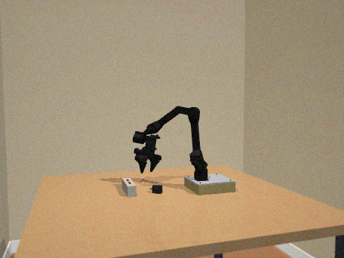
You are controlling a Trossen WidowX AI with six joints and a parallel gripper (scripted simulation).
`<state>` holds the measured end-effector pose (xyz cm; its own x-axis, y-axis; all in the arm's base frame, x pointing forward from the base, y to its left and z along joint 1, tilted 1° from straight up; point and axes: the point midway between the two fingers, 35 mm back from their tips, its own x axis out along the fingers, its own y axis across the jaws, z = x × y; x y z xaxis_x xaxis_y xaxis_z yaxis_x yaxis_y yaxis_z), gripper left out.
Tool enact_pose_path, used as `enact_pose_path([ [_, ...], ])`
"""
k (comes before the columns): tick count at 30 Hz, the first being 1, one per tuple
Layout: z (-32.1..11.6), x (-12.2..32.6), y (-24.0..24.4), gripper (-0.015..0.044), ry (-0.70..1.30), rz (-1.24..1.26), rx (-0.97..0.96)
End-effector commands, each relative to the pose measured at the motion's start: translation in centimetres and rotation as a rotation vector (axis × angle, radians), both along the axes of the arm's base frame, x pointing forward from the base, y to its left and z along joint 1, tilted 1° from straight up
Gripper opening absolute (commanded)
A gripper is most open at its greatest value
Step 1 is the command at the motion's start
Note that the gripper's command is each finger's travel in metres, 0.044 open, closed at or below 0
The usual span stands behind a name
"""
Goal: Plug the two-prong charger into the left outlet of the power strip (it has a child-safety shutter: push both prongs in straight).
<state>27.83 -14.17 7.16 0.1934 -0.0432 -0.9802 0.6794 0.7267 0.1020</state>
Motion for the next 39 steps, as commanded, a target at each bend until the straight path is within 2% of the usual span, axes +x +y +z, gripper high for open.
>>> enact_pose_path([
  [1, -0.3, -0.1, 2.0, 0.044, 0.031, 0.034, 0.011],
  [39, -1.5, -3.2, 14.7, 0.044, 0.223, 0.301, 0.034],
])
